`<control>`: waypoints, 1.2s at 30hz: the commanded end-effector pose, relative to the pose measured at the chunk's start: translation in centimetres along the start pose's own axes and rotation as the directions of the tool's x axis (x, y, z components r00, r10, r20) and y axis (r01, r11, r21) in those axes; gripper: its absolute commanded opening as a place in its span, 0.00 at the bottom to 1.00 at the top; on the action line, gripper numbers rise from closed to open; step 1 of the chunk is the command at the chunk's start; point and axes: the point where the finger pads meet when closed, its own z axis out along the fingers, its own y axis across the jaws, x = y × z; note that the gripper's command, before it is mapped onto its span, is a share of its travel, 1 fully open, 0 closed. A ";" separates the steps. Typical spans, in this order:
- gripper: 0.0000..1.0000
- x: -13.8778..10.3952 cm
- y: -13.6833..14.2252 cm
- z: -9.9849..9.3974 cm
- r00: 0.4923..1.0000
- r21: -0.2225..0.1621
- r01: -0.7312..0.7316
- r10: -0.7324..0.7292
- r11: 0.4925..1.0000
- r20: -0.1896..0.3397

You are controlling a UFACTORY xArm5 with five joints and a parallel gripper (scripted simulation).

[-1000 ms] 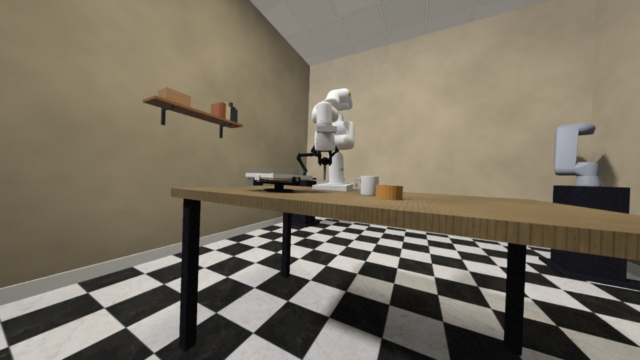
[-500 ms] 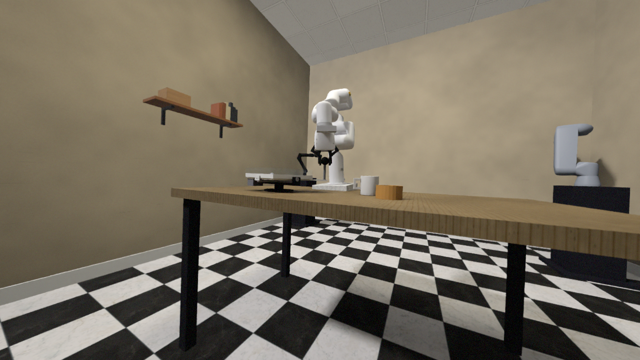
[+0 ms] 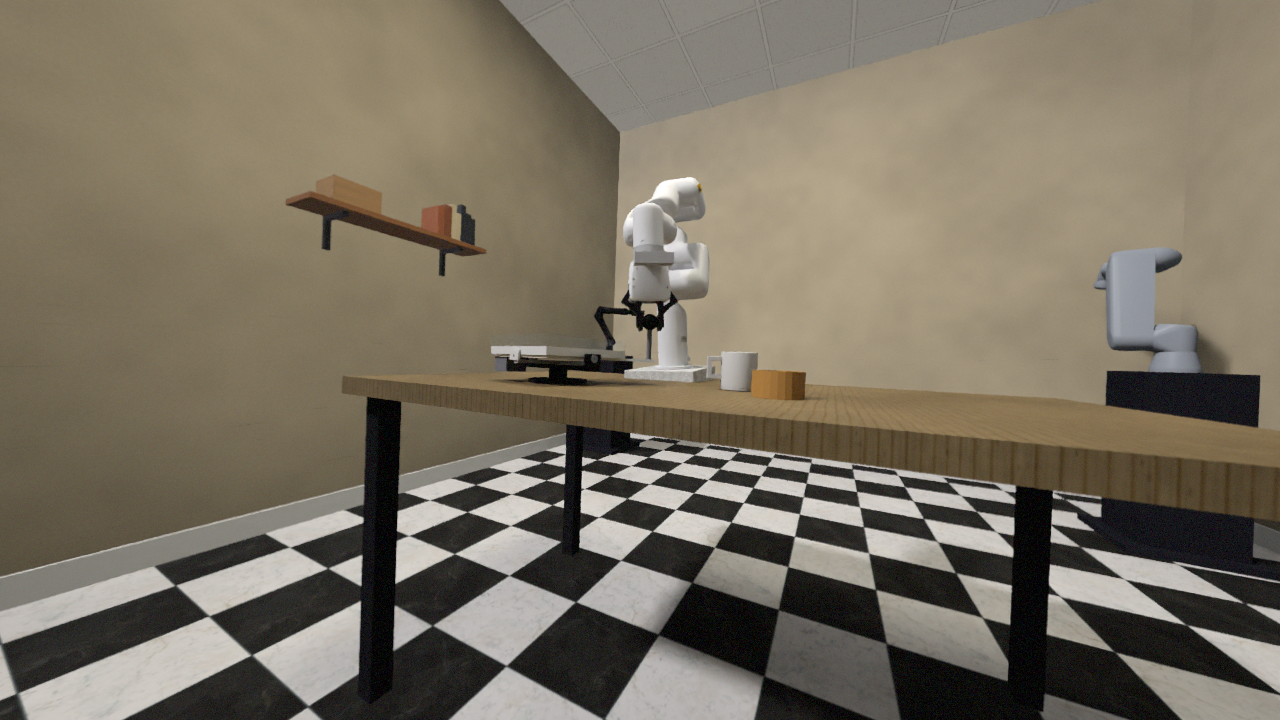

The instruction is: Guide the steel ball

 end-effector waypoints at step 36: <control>0.00 0.3 0.1 -0.2 1.000 -0.002 -0.007 0.007 1.000 -0.003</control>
